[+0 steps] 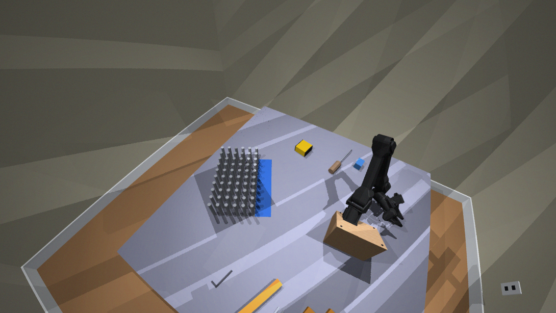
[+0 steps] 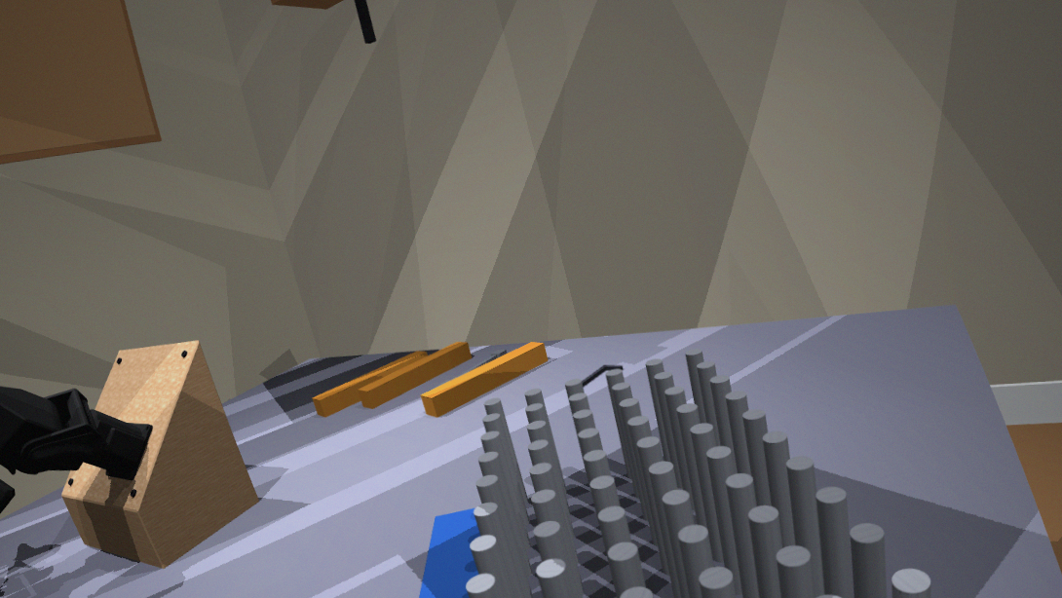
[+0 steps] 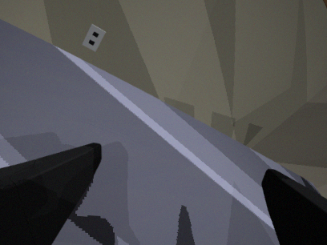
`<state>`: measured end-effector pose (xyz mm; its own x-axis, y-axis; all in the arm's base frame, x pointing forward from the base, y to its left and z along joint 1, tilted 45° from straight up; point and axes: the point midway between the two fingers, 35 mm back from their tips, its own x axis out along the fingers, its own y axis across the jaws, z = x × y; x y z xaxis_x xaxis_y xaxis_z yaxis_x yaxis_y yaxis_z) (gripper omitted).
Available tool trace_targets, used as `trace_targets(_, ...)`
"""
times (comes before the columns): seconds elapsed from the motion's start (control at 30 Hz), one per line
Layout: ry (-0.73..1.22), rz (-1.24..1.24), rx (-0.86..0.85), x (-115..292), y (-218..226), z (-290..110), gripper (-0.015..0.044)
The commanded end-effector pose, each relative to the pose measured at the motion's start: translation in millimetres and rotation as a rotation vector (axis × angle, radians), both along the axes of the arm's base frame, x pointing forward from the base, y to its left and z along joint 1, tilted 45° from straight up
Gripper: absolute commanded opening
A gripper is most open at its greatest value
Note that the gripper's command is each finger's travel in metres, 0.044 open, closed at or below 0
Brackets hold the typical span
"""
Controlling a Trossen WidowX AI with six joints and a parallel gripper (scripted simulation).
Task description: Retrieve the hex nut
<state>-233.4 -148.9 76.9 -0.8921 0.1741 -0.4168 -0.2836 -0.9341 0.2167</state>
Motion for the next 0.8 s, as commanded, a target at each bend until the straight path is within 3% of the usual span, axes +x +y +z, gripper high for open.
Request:
trace_targets(0.0,0.011,0.074,-0.138,-0.3,-34.0,21.2,0.0440)
trace_targets(0.33,0.005,0.325,-0.469,25.3,-122.6,86.0,0.0440)
trace_targets(0.77,-0.046,0.688,-0.860,100.9,-204.7,191.6,0.0440)
